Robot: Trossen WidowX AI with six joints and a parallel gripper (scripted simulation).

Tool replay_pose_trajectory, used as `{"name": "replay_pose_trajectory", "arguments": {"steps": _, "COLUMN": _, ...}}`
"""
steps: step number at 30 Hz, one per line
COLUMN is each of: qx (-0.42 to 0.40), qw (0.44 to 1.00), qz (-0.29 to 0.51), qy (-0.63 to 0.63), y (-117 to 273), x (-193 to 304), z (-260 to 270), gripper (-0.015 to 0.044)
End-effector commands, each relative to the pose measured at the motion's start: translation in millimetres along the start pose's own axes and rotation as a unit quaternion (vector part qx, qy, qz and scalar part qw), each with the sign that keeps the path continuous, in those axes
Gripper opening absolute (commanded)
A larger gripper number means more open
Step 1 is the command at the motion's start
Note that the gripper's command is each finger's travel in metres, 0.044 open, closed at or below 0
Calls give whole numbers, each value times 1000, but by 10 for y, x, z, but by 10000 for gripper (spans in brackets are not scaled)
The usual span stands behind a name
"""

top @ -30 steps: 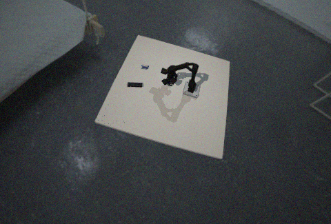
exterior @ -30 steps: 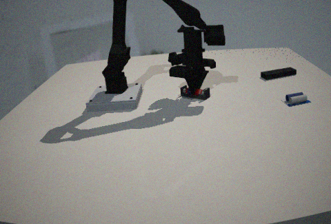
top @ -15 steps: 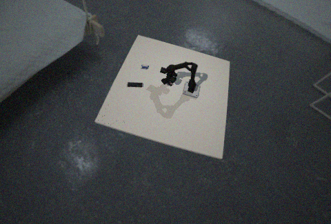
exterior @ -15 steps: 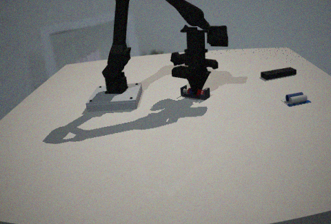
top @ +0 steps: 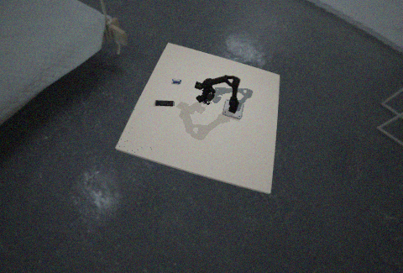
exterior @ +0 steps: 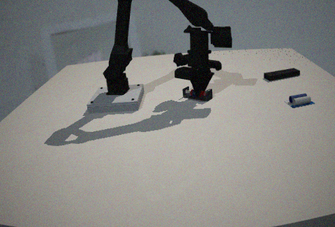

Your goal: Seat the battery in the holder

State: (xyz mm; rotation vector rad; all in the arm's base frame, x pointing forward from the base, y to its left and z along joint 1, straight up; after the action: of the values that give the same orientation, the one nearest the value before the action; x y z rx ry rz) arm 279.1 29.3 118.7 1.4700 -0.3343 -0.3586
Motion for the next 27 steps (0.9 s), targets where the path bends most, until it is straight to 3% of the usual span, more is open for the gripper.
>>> {"name": "replay_pose_trajectory", "arguments": {"steps": 1, "qx": 1, "qw": 1000, "qz": 0, "qy": 1, "y": 0, "x": 6, "z": 0, "gripper": 166}}
{"name": "replay_pose_trajectory", "arguments": {"steps": 16, "qx": 0, "qw": 1000, "qz": 0, "qy": 0, "y": 150, "x": -1, "z": 13, "gripper": 166}}
{"name": "replay_pose_trajectory", "arguments": {"steps": 27, "qx": 0, "qw": 1000, "qz": 0, "qy": 0, "y": 857, "x": -16, "z": 72, "gripper": 440}}
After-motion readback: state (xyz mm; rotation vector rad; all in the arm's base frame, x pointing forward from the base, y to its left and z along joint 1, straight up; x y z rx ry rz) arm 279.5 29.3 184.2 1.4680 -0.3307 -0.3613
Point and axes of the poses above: the point midway between the two fingers, 35 mm back from their tips, its own y axis back along the fingers, its own z axis across the jaws, x = y × z, the point moved 10 cm from there along y, back along the fingers, and after that the axes turned 1 degree about -y, right-handed, at the moved point
